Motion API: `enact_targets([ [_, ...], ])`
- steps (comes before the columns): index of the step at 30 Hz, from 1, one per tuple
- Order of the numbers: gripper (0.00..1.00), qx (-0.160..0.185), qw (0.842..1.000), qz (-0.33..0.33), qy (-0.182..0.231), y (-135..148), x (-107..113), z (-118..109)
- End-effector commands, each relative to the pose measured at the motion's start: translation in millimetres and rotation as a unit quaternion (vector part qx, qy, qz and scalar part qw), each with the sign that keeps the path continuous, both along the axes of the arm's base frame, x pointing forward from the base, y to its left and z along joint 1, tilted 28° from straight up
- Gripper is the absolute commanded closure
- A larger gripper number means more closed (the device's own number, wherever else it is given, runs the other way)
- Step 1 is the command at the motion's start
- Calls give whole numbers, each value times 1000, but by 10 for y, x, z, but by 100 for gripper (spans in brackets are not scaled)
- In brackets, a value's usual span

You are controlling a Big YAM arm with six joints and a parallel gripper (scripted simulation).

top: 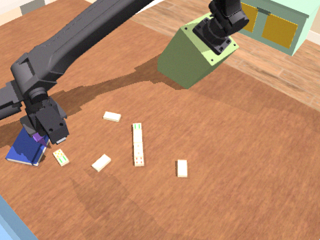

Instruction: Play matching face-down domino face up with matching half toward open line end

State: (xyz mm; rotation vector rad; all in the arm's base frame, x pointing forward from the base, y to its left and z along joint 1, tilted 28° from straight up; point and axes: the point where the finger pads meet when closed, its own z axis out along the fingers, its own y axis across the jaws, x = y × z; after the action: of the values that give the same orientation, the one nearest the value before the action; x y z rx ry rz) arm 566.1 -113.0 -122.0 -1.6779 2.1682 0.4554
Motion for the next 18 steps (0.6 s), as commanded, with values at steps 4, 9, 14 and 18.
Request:
enact_targets([
  [4, 58, -1, 1000, -1, -2, -7, 20, 15],
  [9, 58, 1, 1000, 1, 5, 65, -10, -71],
  [14, 58, 2, 1000, 3, 10, 108, -27, -122],
  [18, 58, 2, 1000, 3, 10, 108, -27, -122],
])
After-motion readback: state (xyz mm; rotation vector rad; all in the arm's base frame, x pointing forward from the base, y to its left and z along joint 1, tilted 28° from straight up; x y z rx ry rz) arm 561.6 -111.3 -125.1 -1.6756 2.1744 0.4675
